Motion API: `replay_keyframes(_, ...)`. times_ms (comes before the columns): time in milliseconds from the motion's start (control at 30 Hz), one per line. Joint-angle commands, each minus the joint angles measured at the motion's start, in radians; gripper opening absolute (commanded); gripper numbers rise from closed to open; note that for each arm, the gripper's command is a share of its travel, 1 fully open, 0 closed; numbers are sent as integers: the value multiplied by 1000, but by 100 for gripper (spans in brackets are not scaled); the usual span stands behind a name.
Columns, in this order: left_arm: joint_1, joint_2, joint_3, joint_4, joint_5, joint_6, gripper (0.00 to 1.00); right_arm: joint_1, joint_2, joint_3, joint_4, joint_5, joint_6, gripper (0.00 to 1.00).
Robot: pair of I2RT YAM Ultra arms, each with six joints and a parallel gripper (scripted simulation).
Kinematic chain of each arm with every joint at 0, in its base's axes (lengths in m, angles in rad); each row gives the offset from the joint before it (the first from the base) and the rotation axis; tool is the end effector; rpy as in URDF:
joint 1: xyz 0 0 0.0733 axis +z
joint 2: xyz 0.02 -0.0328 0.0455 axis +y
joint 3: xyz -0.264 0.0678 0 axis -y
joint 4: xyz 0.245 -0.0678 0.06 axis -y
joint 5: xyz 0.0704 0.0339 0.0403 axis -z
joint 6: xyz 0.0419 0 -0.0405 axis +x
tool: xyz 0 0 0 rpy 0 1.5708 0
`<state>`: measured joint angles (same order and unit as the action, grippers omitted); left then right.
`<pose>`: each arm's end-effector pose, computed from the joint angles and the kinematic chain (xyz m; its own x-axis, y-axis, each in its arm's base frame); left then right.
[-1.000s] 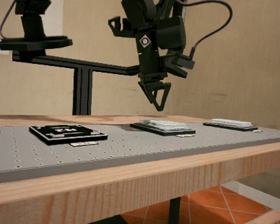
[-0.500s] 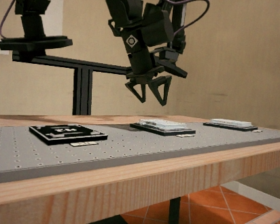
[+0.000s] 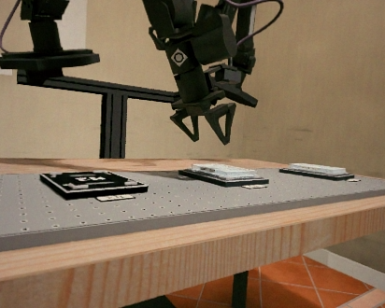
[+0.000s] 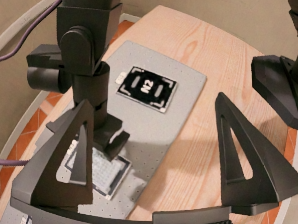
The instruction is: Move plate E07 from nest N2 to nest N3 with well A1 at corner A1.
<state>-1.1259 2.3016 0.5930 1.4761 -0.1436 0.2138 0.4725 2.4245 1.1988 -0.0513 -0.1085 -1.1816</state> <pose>0.1488 -0.2955 0.0385 0.0799 0.3203 -0.9439 0.8355 0.4949 0.2387 0.3452 0.1828 -0.0253 0.1210 -0.9711 -0.2058 -0.9708 -0.0726 -0.2286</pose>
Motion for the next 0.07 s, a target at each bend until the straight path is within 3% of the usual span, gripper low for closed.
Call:
replay_keyframes(0,-2,7,17,2,5,4,100,3,-15,-14,6,-21,-8,100)
replay_keyframes(33,-2,7,17,2,5,4,100,3,-15,-14,6,-21,-8,100)
